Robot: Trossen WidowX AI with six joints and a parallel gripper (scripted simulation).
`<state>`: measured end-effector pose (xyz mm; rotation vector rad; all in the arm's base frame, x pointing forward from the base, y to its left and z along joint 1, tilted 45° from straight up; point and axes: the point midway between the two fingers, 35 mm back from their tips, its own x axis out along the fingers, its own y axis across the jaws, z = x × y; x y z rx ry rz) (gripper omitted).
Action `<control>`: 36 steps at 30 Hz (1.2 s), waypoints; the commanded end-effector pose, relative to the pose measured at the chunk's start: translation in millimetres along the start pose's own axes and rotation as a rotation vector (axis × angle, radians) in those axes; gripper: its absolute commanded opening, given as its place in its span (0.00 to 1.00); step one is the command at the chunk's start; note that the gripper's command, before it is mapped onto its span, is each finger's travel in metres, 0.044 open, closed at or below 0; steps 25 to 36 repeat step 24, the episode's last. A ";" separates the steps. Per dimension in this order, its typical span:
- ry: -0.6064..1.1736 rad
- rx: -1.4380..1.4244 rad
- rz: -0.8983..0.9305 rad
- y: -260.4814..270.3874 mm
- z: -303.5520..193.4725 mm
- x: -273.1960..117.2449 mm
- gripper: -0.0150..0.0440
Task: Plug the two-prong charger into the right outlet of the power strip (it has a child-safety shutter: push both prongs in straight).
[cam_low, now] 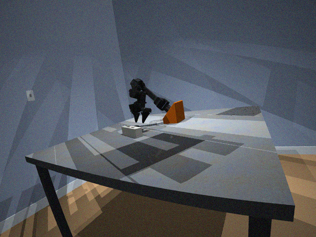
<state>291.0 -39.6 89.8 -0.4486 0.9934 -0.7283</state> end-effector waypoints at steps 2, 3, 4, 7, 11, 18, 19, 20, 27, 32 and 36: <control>-0.232 0.019 -0.010 -4.3 12.4 -32.0 1.00; -0.232 0.019 -0.010 -4.3 12.4 -32.0 1.00; -0.232 0.019 -0.010 -4.3 12.4 -32.0 1.00; -0.232 0.019 -0.010 -4.3 12.4 -32.0 1.00; -0.232 0.019 -0.010 -4.3 12.4 -32.0 1.00; -0.232 0.019 -0.010 -4.3 12.4 -32.0 1.00; -0.232 0.019 -0.010 -4.3 12.4 -32.0 1.00; -0.232 0.019 -0.010 -4.3 12.4 -32.0 1.00; -0.232 0.019 -0.010 -4.3 12.4 -32.0 1.00; -0.232 0.019 -0.010 -4.3 12.4 -32.0 1.00; -0.232 0.019 -0.010 -4.3 12.4 -32.0 1.00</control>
